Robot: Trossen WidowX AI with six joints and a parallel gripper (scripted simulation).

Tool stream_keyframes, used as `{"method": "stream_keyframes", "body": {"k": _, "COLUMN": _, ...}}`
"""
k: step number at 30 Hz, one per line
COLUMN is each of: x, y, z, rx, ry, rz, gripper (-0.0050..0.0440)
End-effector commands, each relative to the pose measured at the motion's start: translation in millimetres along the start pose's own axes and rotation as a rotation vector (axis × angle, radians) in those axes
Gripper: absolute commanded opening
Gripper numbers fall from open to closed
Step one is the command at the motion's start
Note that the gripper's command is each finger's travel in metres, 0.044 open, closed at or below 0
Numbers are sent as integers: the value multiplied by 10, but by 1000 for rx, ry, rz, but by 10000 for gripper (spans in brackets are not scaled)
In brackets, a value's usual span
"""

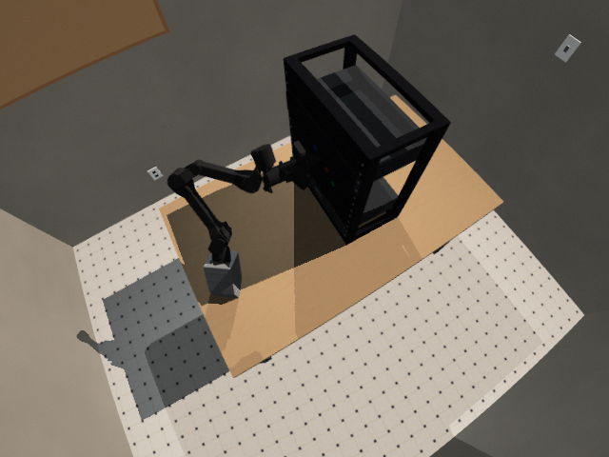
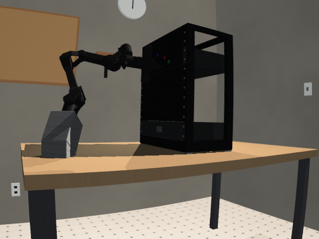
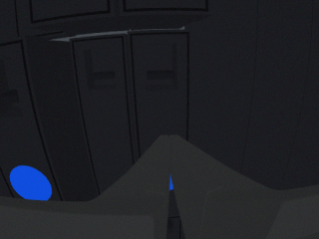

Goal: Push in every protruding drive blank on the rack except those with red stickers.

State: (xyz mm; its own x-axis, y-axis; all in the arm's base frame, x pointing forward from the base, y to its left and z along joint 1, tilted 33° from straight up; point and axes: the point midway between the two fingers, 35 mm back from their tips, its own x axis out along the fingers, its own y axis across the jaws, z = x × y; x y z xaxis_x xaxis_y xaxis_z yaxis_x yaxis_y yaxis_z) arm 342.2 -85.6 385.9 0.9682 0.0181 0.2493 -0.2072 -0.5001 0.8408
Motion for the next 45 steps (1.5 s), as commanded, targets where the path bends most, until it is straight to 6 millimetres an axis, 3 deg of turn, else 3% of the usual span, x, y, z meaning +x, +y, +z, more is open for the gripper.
{"method": "stream_keyframes", "body": {"k": 1, "x": 27, "y": 183, "z": -112, "rx": -26, "ry": 21, "rz": 45, "gripper": 0}}
{"method": "stream_keyframes", "body": {"k": 45, "x": 55, "y": 209, "z": -126, "rx": -26, "ry": 21, "rz": 45, "gripper": 0}}
